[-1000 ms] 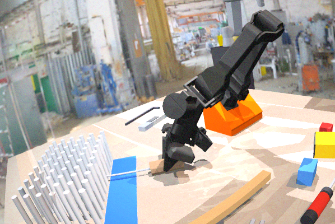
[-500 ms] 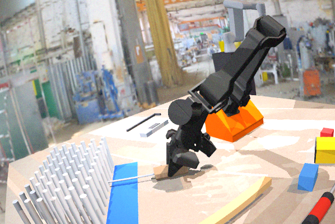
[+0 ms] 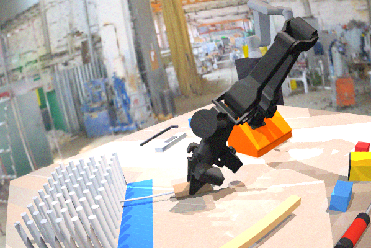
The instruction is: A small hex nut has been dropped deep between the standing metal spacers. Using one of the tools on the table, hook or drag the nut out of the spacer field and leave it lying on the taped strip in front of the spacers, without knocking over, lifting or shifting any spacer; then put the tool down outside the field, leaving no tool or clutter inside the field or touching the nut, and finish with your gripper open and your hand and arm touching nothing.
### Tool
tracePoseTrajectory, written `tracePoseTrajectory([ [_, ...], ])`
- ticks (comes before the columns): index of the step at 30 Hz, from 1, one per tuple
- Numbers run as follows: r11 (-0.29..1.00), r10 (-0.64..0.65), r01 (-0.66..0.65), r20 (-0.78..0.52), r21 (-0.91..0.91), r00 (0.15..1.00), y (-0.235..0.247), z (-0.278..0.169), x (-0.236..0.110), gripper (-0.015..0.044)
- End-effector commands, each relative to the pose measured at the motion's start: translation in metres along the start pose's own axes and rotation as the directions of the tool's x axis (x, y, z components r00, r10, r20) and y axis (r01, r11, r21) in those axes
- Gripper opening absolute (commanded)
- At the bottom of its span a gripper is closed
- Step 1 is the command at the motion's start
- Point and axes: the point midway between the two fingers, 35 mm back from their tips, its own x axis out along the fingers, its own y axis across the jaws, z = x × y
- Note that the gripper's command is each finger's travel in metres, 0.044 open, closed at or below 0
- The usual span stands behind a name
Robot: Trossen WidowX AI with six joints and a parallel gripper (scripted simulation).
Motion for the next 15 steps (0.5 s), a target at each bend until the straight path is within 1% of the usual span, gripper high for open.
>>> tracePoseTrajectory([
  [1,1.000,0.002,-0.002,-0.004,0.004,1.000,0.0006,0.0025,-0.0023,0.0000],
  [15,1.000,0.002,-0.002,-0.004,0.004,1.000,0.0005,0.0086,-0.0064,0.0000],
])
